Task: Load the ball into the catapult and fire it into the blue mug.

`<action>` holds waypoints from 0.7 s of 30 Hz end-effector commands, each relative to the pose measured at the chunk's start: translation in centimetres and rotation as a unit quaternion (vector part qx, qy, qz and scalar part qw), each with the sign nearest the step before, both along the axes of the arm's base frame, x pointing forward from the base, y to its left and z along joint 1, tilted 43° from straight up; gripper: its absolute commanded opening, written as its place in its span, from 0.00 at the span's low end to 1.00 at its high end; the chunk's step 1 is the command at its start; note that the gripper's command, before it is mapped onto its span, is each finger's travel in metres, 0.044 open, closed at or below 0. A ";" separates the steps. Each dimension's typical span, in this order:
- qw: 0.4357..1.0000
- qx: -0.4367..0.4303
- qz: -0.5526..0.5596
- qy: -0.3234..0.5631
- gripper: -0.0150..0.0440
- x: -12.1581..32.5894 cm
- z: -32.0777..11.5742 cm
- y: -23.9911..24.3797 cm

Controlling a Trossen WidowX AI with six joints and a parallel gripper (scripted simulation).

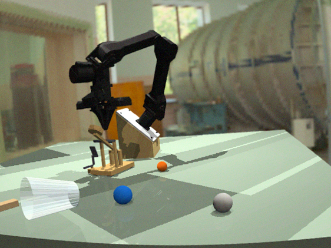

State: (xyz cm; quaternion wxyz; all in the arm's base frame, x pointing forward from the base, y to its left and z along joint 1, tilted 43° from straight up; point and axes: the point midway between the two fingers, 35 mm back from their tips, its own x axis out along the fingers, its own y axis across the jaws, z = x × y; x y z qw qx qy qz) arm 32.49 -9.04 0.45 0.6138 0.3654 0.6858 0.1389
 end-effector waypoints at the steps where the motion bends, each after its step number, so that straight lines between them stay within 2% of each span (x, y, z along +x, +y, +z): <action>1: 1.000 0.002 -0.003 0.002 0.25 0.0 0.0 0.0; 21: 1.000 0.001 -0.003 0.001 0.25 1.6 -1.9 1.0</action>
